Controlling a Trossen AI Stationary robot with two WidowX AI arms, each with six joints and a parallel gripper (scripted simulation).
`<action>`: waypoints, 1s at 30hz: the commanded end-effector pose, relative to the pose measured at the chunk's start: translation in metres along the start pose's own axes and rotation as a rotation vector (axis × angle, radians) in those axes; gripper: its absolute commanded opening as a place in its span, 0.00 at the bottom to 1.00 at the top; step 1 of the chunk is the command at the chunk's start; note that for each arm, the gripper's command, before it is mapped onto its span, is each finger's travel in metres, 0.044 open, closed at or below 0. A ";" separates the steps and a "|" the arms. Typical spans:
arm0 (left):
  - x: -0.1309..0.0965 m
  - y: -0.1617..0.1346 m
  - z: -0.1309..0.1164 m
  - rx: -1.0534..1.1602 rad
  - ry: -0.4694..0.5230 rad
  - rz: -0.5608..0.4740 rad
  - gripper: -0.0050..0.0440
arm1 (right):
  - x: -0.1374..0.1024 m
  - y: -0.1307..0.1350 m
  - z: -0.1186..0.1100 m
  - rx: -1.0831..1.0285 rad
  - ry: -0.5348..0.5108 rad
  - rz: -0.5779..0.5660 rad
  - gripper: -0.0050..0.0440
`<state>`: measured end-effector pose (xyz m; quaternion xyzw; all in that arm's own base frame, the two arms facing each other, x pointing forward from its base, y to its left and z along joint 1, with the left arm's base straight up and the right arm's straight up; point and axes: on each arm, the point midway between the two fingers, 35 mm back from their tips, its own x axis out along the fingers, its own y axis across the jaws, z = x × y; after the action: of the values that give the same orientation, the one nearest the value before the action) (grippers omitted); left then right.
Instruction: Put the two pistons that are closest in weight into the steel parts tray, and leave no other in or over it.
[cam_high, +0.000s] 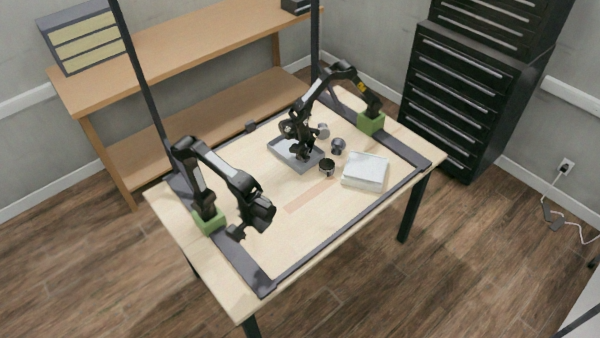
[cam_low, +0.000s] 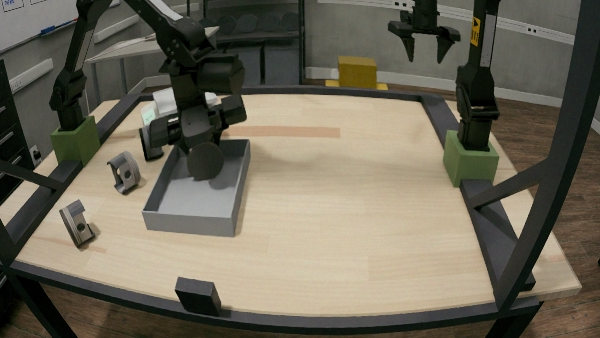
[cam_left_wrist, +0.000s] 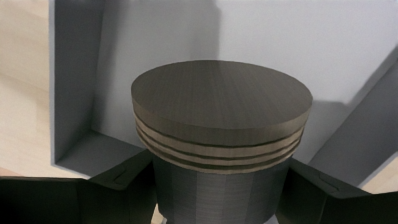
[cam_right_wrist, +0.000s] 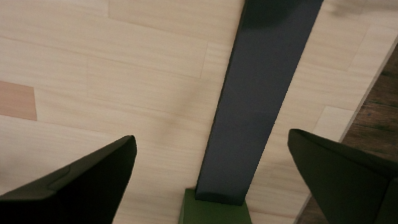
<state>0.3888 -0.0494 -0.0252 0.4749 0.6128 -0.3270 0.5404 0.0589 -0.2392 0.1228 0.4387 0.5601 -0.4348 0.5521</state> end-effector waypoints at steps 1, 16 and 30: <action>-0.011 0.007 -0.001 -0.009 -0.014 0.026 0.43 | -0.009 0.001 0.005 -0.006 -0.033 0.003 0.92; -0.011 0.007 -0.001 -0.009 -0.014 0.026 0.62 | -0.009 0.001 0.005 -0.006 -0.033 0.003 0.92; -0.011 0.007 -0.001 -0.009 -0.014 0.026 0.62 | -0.009 0.001 0.005 -0.006 -0.033 0.003 0.92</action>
<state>0.3885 -0.0494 -0.0244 0.4748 0.6132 -0.3273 0.5399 0.0589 -0.2392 0.1228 0.4387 0.5601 -0.4348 0.5521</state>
